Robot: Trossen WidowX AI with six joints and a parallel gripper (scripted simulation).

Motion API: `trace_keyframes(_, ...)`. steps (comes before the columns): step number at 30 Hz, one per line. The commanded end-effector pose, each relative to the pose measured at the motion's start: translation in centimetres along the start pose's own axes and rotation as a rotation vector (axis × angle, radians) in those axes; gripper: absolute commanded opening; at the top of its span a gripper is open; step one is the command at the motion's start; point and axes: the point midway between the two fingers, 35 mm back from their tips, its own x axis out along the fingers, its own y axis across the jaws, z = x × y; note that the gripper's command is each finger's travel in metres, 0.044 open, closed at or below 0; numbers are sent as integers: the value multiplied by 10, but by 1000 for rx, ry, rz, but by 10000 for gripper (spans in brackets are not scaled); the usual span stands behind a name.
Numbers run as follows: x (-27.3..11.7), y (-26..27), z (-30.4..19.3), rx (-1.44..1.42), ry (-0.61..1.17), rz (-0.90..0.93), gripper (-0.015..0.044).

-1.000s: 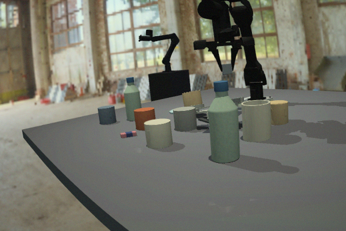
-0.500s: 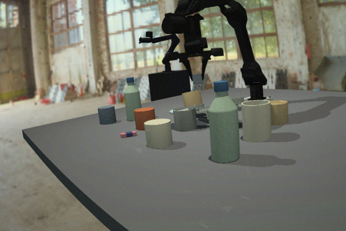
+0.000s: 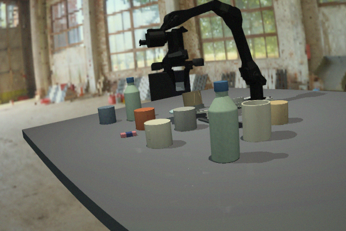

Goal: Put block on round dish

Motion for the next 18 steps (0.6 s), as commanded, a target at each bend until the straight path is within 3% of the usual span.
trace_keyframes(1,8,-9,-27,-2,2,1,0)
trace_keyframes(18,40,-22,-158,-3,16,0,0)
